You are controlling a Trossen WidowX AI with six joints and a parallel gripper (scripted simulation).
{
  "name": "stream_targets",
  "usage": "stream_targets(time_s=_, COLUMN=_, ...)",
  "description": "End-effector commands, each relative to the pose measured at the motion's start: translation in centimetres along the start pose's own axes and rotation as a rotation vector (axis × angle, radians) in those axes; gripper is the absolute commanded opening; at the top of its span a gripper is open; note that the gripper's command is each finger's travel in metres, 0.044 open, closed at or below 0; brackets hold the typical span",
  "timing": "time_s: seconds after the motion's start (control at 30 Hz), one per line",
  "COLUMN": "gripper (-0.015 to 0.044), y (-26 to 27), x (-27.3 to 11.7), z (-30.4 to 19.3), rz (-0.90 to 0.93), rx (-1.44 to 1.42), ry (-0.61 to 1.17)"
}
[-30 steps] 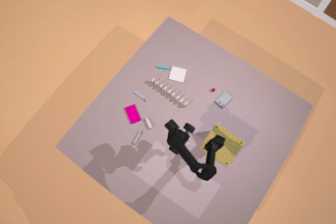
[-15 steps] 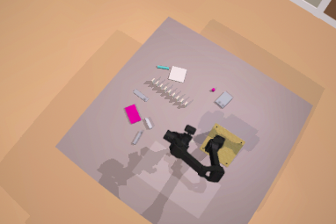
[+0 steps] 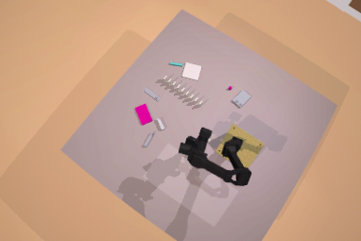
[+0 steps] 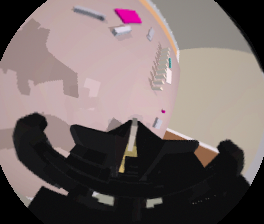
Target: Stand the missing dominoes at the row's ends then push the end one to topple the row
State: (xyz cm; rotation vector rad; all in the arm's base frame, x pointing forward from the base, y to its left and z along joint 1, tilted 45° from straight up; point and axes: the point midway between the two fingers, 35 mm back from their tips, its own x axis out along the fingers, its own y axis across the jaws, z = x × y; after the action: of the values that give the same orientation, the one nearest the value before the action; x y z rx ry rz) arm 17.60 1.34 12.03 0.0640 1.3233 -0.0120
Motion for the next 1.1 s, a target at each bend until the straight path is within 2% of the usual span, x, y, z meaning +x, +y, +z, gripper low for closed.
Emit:
stream_targets(time_s=0.0, gripper=0.0020, y=0.0, x=0.2, z=0.3, rz=-0.046, rx=0.002, ry=-0.062)
stream_targets(time_s=0.6, gripper=0.0020, y=0.6, x=0.2, z=1.4, rz=-0.167, rx=0.022, ry=-0.380)
stream_targets(time_s=1.07, gripper=0.0020, y=1.4, x=-0.9, z=2.3, rz=-0.151, rx=0.127, ry=-0.679)
